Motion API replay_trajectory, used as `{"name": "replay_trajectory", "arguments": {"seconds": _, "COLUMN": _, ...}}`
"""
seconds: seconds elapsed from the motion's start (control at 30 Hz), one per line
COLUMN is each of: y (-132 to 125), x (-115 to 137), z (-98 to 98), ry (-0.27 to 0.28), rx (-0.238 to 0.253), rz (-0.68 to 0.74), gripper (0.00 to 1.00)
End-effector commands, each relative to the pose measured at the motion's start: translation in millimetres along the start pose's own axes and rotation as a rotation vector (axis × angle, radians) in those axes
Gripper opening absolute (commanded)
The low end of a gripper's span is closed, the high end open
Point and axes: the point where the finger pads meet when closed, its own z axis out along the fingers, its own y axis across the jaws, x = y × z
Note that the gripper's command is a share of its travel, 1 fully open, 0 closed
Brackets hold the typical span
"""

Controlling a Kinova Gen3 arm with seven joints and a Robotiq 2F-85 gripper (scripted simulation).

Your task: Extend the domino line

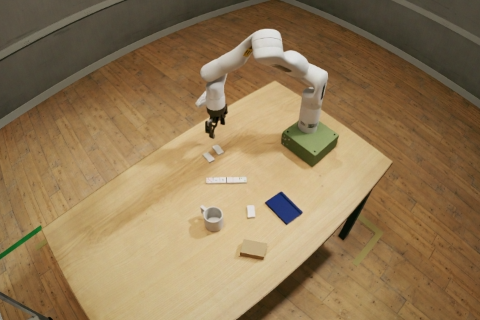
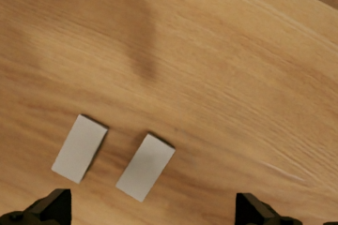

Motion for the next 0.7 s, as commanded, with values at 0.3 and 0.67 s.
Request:
{"name": "replay_trajectory", "arguments": {"seconds": 0.3, "y": -0.2, "x": 7.5, "z": 7.2, "ry": 0.014, "rx": -0.003, "rz": 0.425, "gripper": 1.00}}
{"name": "replay_trajectory", "arguments": {"seconds": 0.67, "y": -0.5, "x": 9.8, "z": 8.7, "ry": 0.019, "rx": 0.001, "rz": 0.522, "gripper": 1.00}}
